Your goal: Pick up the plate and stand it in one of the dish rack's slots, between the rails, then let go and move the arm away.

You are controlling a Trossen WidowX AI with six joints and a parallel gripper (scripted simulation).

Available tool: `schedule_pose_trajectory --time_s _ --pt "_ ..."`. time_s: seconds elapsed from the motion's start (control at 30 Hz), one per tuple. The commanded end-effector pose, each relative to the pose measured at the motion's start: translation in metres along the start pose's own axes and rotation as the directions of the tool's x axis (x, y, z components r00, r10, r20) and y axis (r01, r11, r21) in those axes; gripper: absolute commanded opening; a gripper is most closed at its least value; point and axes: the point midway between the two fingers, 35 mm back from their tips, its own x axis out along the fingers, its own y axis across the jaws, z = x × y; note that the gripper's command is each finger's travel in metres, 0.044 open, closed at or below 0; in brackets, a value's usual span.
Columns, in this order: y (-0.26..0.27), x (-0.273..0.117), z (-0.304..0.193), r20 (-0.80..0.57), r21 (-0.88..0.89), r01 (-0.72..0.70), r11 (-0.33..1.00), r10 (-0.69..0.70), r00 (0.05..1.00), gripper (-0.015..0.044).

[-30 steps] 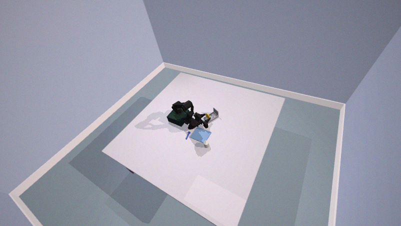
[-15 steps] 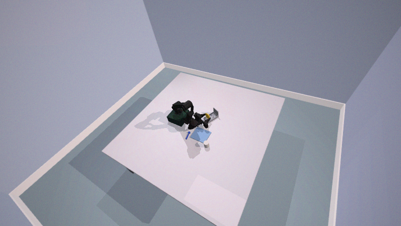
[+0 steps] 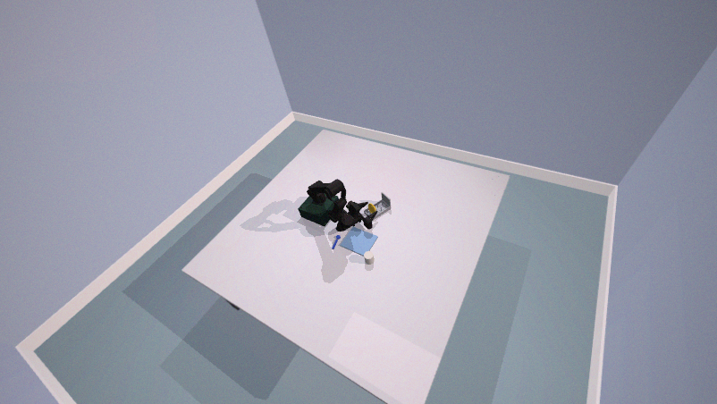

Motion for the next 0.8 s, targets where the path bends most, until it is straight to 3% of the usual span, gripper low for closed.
schedule_pose_trajectory --time_s 0.0,0.37,0.77 --pt "-0.003 0.000 0.014 0.002 0.000 0.002 1.000 -0.002 1.000 0.0400" --pt "-0.009 -0.002 0.113 0.026 -0.013 0.013 1.000 -0.012 1.000 0.0400" --pt "-0.043 0.000 0.113 -0.020 0.045 0.140 0.989 -0.140 0.990 0.0400"
